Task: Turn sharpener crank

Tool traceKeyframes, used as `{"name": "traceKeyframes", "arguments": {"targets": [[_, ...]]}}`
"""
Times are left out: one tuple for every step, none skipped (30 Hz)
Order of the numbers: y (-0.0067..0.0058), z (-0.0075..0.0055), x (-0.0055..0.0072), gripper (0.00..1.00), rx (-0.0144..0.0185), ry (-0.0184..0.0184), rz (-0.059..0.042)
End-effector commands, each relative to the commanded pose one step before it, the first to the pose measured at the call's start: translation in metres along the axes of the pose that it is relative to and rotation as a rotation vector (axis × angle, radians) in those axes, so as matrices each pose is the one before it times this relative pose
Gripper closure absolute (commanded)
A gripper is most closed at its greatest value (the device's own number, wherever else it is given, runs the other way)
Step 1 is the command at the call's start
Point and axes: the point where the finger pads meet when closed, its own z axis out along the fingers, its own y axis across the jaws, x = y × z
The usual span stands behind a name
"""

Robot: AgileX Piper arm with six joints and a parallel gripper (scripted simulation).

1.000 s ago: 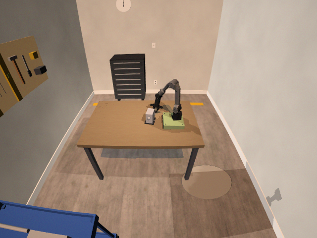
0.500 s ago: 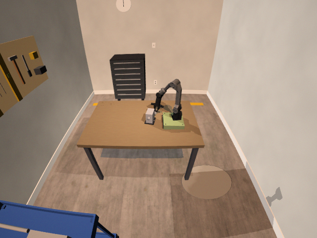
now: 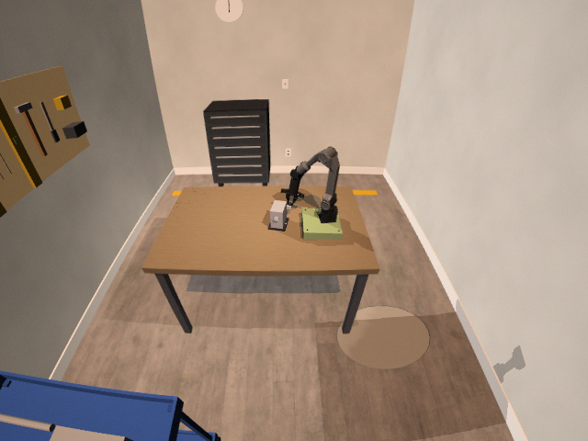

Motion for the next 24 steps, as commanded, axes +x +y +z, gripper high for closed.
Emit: {"name": "traceKeyframes", "arguments": {"targets": [[0.00131,-0.00413,-0.00066,0.80,-0.00530,-0.00298,0.0003],[0.00006,-0.00109,0.00001,0.80,0.00000,0.00001,0.0000],[0.00009,-0.00110,0.00001,0.80,0.00000,0.00001,0.0000],[0.00011,-0.00110,0.00001,0.80,0.00000,0.00001,0.0000],[0.00013,-0.00109,0.00001,0.80,0.00000,0.00001,0.0000],[0.00016,-0.00109,0.00001,0.80,0.00000,0.00001,0.0000],[0.00018,-0.00108,0.00001,0.80,0.00000,0.00001,0.0000],[0.00021,-0.00108,0.00001,0.80,0.00000,0.00001,0.0000],[0.00023,-0.00107,0.00001,0.80,-0.00001,0.00001,0.0000],[0.00025,-0.00106,0.00001,0.80,-0.00001,0.00001,0.0000],[0.00027,-0.00106,0.00001,0.80,-0.00001,0.00001,0.0000],[0.00000,0.00000,0.00000,0.80,0.00000,0.00000,0.0000],[0.00000,0.00000,0.00000,0.80,0.00000,0.00000,0.0000],[0.00065,-0.00216,0.00001,0.80,0.00001,0.00000,-0.0001],[0.00008,-0.00039,0.00001,0.80,0.00001,-0.00001,0.0000],[0.00043,-0.00118,-0.00003,0.80,0.00000,0.00000,-0.0001],[0.00031,-0.00092,0.00001,0.80,0.00003,-0.00004,-0.0001],[0.00039,-0.00098,0.00000,0.80,0.00002,-0.00002,-0.0001],[0.00040,-0.00096,0.00001,0.80,0.00000,0.00000,0.0000],[0.00043,-0.00096,0.00001,0.80,-0.00001,0.00001,0.0000],[0.00045,-0.00094,0.00001,0.80,-0.00001,0.00001,0.0000],[0.00046,-0.00093,0.00001,0.80,-0.00001,0.00002,0.0000],[0.00048,-0.00092,0.00001,0.80,-0.00001,0.00002,0.0000],[0.00050,-0.00091,0.00001,0.80,-0.00001,0.00002,0.0000]]}}
